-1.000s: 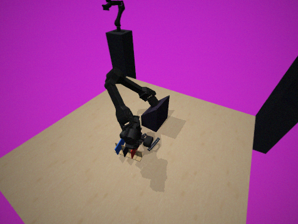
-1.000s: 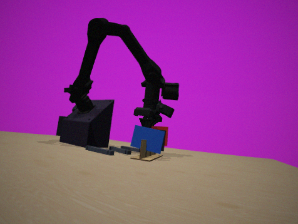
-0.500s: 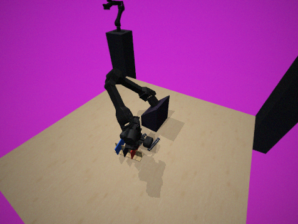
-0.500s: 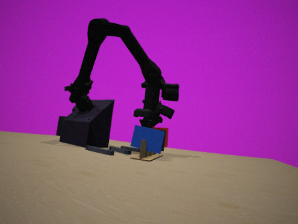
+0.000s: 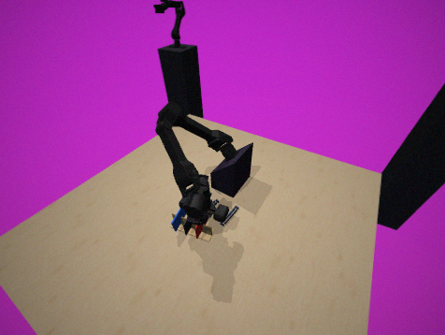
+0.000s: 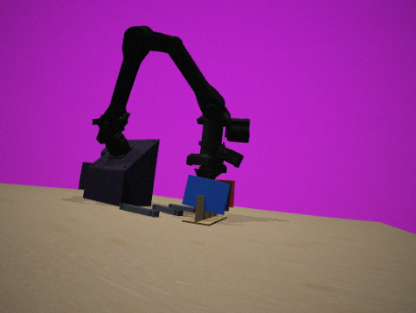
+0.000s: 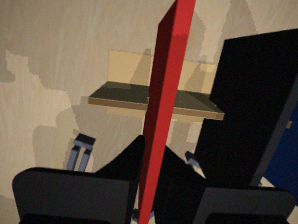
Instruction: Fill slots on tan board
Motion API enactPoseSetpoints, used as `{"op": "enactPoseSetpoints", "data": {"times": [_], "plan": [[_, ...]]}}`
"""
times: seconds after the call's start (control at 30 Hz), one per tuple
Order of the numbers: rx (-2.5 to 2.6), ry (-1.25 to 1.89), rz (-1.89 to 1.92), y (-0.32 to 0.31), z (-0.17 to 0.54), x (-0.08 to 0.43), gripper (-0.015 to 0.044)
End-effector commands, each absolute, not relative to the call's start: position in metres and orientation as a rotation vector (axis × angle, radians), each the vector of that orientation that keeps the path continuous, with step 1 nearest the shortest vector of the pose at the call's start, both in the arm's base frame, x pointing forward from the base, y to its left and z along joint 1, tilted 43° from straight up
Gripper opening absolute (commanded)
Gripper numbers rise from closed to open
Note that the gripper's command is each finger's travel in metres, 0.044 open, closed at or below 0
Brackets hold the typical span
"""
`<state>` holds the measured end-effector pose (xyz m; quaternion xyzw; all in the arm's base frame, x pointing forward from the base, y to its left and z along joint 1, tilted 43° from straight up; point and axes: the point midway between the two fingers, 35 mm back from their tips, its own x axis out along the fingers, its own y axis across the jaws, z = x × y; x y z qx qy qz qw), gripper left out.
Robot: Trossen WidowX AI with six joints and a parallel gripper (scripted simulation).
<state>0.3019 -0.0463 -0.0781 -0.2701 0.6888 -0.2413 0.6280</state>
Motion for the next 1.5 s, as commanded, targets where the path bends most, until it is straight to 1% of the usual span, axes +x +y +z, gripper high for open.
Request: {"op": "enactPoseSetpoints", "data": {"times": [0.0,1.47], "plan": [[-0.627,1.581,-0.551,-0.0478,-0.0793,0.3009,0.0],[-0.627,1.581,-0.551,-0.0492,-0.0808,0.301,0.0]]}}
